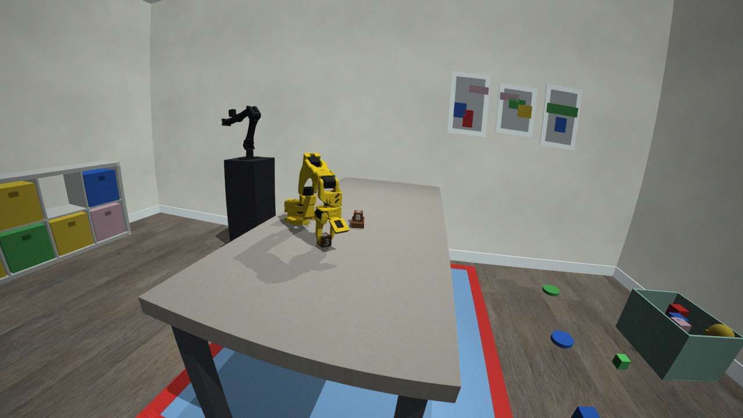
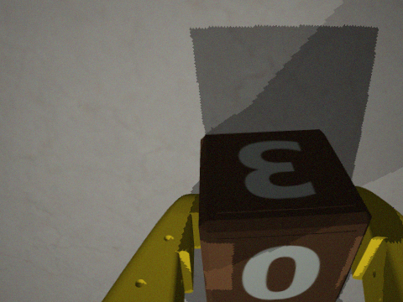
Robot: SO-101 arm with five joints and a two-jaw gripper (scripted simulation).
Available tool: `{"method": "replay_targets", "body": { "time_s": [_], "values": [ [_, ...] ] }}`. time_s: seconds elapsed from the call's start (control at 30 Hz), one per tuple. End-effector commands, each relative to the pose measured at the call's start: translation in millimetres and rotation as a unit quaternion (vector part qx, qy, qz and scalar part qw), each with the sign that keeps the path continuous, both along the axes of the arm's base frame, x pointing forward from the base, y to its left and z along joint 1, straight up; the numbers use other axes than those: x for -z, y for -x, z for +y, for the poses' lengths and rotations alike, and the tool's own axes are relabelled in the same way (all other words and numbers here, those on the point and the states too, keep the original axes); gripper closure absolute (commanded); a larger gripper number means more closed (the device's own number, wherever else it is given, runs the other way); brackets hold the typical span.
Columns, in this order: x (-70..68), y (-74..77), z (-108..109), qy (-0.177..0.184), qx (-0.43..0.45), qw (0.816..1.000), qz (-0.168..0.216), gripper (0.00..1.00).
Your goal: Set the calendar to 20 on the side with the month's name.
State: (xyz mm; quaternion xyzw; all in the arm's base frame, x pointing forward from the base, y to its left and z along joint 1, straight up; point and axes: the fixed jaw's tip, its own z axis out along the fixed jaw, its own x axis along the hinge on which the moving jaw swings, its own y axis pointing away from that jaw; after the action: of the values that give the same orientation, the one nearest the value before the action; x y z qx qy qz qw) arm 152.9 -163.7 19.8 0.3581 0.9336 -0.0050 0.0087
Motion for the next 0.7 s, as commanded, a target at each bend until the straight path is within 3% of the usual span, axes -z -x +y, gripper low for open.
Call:
{"method": "replay_targets", "body": {
  "time_s": [0.0,0.27,0.67],
  "values": [
    [-5.3,-1.2,-5.9,0.014,0.003,1.000,-0.012,1.00],
    [-9.6,-1.8,-5.9,0.014,0.003,1.000,-0.012,1.00],
    [-36.5,-3.3,-3.6,0.014,0.003,1.000,-0.012,1.00]
  ]
}}
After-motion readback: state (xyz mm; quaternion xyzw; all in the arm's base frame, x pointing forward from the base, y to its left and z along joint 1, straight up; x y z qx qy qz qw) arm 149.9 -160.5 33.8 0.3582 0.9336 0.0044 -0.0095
